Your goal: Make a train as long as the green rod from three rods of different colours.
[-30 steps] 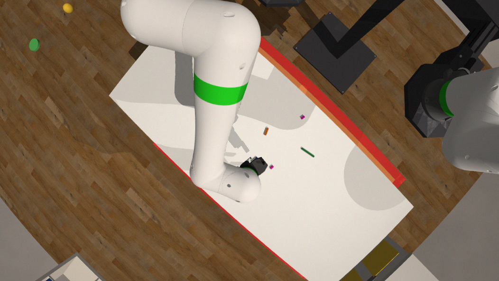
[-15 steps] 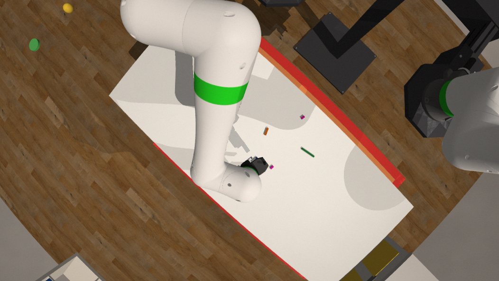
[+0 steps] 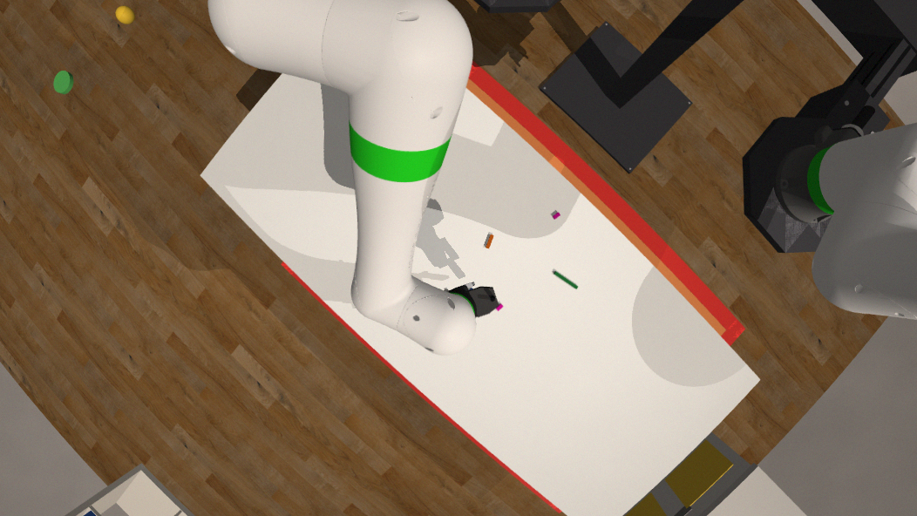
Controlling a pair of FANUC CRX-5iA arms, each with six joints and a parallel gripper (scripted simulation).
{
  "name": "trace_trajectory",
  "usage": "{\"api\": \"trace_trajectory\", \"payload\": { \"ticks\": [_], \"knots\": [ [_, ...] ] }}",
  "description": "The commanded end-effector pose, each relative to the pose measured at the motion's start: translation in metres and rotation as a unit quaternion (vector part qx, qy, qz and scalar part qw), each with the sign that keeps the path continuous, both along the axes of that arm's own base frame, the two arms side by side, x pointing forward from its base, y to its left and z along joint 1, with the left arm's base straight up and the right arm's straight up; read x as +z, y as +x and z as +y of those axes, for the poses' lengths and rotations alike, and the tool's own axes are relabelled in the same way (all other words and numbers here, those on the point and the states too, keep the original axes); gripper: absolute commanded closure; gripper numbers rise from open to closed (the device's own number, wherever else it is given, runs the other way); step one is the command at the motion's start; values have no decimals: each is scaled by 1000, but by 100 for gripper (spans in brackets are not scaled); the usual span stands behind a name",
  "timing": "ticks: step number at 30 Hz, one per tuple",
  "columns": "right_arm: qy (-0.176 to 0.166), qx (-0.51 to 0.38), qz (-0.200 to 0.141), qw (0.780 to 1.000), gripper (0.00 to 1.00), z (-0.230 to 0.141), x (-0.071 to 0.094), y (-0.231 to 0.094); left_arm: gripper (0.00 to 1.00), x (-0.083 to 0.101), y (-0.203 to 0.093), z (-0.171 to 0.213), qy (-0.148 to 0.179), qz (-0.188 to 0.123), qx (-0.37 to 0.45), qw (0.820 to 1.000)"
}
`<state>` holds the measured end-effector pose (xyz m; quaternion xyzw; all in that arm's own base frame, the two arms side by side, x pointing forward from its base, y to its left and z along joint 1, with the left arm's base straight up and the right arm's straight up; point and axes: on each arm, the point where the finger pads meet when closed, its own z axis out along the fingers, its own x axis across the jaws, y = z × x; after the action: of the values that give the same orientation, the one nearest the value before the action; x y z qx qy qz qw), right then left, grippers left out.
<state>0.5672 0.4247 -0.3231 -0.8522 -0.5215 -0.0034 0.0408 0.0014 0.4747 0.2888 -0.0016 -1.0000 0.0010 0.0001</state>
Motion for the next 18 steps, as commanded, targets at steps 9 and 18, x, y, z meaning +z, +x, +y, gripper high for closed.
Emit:
{"api": "trace_trajectory", "payload": {
  "ticks": [9, 18],
  "knots": [
    [-38, -98, -15, 994, 0, 3, -1, -8, 0, 1, 0, 0, 1, 0, 0, 1000],
    [-38, -106, -15, 994, 0, 3, -2, -9, 0, 1, 0, 0, 1, 0, 0, 1000]
  ]
}}
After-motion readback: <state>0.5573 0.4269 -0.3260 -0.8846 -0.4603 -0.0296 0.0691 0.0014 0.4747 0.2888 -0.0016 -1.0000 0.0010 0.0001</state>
